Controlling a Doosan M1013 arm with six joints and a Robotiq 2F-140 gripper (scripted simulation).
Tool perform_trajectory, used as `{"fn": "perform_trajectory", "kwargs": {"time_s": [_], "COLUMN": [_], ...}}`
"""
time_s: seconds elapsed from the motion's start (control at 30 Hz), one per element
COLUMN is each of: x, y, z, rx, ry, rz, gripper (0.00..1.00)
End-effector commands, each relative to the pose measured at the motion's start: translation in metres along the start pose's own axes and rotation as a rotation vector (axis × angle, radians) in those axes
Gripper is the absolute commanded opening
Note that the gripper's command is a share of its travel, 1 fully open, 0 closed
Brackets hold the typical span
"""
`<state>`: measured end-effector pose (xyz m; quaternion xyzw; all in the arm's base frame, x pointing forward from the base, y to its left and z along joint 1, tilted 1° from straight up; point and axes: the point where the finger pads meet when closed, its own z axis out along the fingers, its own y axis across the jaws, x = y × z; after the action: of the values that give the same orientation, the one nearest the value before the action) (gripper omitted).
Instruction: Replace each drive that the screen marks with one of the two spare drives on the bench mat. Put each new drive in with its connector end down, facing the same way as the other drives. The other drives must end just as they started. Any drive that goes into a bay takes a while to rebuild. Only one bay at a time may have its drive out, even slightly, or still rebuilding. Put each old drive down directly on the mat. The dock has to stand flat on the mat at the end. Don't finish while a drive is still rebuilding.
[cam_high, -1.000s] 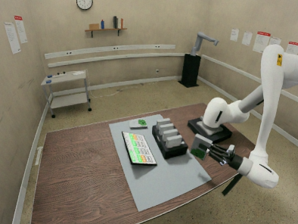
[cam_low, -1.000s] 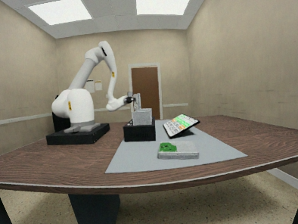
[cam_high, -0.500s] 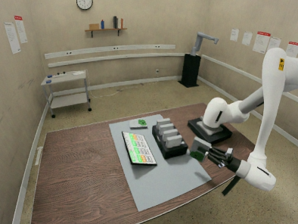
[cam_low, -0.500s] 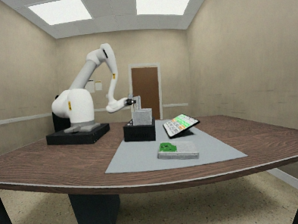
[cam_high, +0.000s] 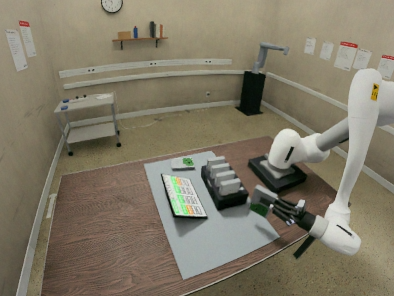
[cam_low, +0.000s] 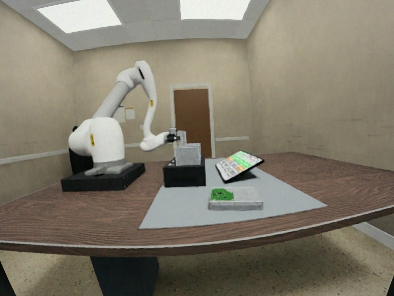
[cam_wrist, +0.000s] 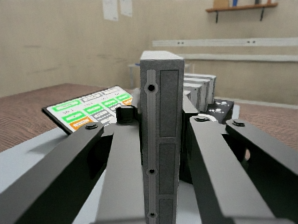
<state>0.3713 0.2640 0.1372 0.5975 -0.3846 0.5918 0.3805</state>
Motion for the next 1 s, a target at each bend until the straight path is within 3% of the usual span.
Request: {"fn": "perform_trajectory", "kwargs": {"time_s": [0.0, 0.97], "x": [-0.005, -0.050], "y": [0.000, 0.000], "z": [0.000, 0.000], "rx": [0.000, 0.000], "ry": [-0.001, -0.001], "rz": [0.001, 0.001], "gripper": [0.10, 0.10]}}
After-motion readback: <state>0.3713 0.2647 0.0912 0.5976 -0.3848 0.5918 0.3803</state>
